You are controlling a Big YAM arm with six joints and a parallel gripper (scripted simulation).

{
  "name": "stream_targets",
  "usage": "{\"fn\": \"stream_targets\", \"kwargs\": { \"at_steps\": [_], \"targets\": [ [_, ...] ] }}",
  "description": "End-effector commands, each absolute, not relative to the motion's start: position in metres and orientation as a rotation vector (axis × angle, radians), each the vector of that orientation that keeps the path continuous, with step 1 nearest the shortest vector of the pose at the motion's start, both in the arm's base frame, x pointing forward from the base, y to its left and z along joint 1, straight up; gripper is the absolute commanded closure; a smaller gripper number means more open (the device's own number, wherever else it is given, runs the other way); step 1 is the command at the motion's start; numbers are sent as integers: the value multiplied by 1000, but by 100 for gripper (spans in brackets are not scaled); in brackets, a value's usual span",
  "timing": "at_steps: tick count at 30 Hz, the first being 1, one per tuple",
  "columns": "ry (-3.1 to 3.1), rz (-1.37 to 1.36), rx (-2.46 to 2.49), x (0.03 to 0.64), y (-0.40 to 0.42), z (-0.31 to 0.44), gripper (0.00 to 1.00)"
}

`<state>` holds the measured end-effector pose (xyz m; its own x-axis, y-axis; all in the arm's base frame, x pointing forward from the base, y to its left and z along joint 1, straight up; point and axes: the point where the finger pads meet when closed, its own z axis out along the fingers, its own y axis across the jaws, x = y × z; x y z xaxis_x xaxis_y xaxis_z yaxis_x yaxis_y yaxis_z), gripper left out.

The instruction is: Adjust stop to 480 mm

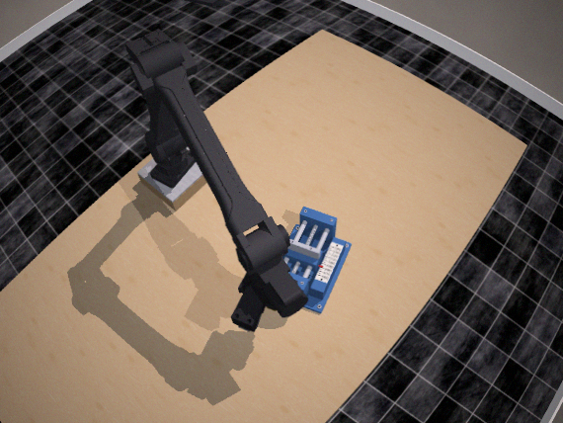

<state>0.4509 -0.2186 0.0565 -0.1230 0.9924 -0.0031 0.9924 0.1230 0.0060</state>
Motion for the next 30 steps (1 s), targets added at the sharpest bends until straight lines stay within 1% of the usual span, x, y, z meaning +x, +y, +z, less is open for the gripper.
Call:
{"fn": "stream_targets", "kwargs": {
  "at_steps": [1, 27, 30],
  "targets": [
    [2325, 9, 2055, 441, -227, 75, 94],
    [2327, 4, 2057, 428, -228, 62, 94],
    [2335, 0, 2065, 427, -228, 52, 94]
  ]
}}
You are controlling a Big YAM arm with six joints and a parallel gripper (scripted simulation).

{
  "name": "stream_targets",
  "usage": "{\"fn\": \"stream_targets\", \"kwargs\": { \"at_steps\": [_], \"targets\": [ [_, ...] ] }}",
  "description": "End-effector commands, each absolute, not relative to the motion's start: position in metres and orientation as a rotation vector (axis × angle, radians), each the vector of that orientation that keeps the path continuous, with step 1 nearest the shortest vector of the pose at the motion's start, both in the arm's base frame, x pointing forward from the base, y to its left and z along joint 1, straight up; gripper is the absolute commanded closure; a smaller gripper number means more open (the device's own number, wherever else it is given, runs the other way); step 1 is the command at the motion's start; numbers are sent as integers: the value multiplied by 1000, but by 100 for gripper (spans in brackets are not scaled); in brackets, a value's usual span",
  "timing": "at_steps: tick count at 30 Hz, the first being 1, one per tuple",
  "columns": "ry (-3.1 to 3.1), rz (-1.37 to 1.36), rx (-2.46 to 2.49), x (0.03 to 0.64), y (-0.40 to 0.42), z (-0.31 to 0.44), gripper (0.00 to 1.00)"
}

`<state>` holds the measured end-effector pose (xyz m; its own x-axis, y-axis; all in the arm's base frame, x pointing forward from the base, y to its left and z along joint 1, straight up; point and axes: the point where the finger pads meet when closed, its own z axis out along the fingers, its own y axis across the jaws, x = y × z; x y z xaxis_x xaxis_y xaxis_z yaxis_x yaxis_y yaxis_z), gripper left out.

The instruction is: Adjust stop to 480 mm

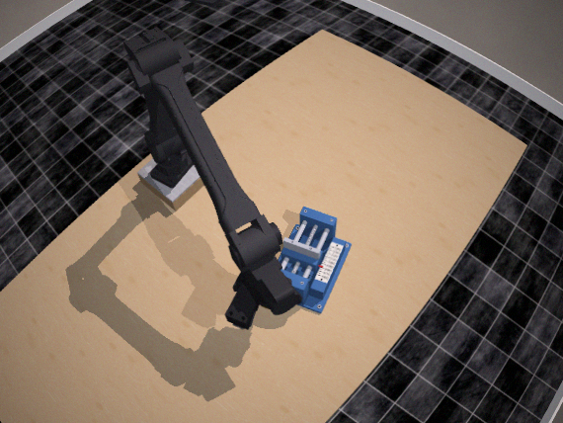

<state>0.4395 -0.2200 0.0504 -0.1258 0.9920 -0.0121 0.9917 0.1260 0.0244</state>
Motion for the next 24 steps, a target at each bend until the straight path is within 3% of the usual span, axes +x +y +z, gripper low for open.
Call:
{"fn": "stream_targets", "kwargs": {
  "at_steps": [1, 24],
  "targets": [
    [2335, 0, 2065, 427, -228, 52, 94],
    [2344, -5, 2072, 424, -229, 28, 94]
  ]
}}
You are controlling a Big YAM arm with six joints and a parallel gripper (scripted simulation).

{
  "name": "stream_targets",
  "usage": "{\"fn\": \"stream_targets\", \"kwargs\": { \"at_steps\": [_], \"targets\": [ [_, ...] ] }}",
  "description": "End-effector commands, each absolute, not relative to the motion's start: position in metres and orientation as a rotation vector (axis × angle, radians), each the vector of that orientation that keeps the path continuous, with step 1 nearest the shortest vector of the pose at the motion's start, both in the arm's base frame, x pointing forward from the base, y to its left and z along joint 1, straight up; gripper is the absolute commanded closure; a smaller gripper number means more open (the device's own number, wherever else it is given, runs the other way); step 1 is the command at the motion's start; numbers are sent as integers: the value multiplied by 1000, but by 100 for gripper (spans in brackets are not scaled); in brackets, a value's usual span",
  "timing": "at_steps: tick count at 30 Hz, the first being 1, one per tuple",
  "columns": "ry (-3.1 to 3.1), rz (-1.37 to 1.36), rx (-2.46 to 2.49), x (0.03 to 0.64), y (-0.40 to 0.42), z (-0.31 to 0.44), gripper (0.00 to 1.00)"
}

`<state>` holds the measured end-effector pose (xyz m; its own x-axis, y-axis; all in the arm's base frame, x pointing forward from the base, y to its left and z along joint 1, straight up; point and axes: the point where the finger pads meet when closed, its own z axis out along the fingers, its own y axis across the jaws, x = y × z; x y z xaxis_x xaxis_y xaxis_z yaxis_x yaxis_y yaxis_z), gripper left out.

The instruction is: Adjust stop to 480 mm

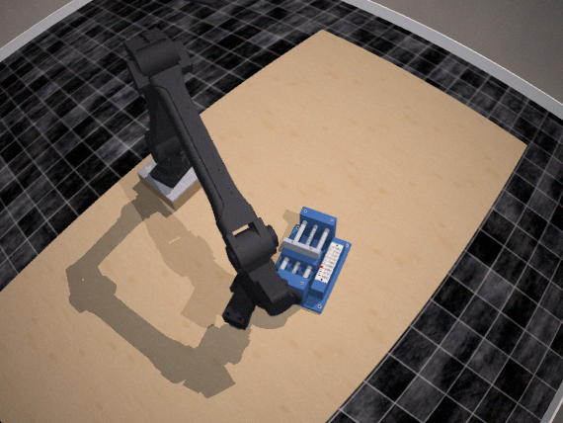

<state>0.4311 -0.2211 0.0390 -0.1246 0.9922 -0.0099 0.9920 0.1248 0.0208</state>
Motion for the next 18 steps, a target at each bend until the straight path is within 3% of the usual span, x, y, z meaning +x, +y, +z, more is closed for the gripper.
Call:
{"fn": "stream_targets", "kwargs": {
  "at_steps": [1, 18],
  "targets": [
    [2347, -6, 2075, 423, -229, 28, 94],
    [2343, -5, 2074, 424, -229, 18, 94]
  ]
}}
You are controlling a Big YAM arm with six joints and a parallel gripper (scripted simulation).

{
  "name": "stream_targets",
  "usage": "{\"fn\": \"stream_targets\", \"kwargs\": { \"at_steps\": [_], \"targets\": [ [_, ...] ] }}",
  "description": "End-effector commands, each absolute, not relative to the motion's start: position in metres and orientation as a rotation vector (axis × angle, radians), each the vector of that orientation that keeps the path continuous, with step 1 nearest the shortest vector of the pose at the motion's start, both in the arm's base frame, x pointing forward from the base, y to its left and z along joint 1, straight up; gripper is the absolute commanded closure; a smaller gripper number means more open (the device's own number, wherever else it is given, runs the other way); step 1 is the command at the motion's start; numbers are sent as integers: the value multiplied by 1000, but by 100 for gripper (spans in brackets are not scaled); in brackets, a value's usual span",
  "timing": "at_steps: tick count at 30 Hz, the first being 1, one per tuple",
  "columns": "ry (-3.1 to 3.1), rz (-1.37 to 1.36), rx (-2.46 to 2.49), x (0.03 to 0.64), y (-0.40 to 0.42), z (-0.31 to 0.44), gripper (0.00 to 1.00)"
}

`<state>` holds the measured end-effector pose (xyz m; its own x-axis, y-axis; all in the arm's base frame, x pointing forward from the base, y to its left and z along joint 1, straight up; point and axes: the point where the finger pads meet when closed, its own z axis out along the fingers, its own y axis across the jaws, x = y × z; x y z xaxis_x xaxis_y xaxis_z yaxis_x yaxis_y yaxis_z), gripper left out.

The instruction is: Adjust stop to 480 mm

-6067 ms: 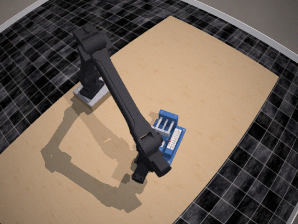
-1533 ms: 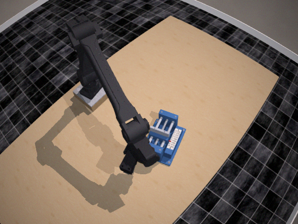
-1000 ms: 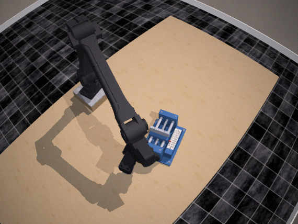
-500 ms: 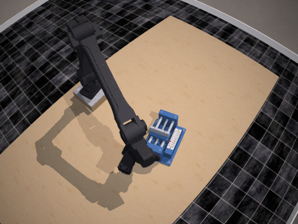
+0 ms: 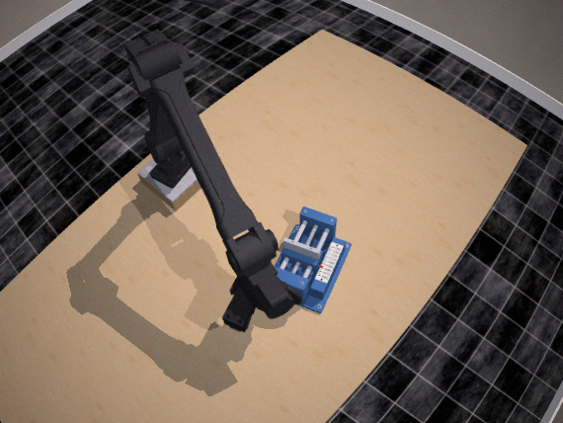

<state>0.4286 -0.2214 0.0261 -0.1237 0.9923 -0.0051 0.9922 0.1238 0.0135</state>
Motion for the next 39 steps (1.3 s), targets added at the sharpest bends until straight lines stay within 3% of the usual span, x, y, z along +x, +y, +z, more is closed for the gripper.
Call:
{"fn": "stream_targets", "kwargs": {
  "at_steps": [1, 39],
  "targets": [
    [2343, -5, 2074, 424, -229, 18, 94],
    [2314, 18, 2046, 472, -226, 7, 94]
  ]
}}
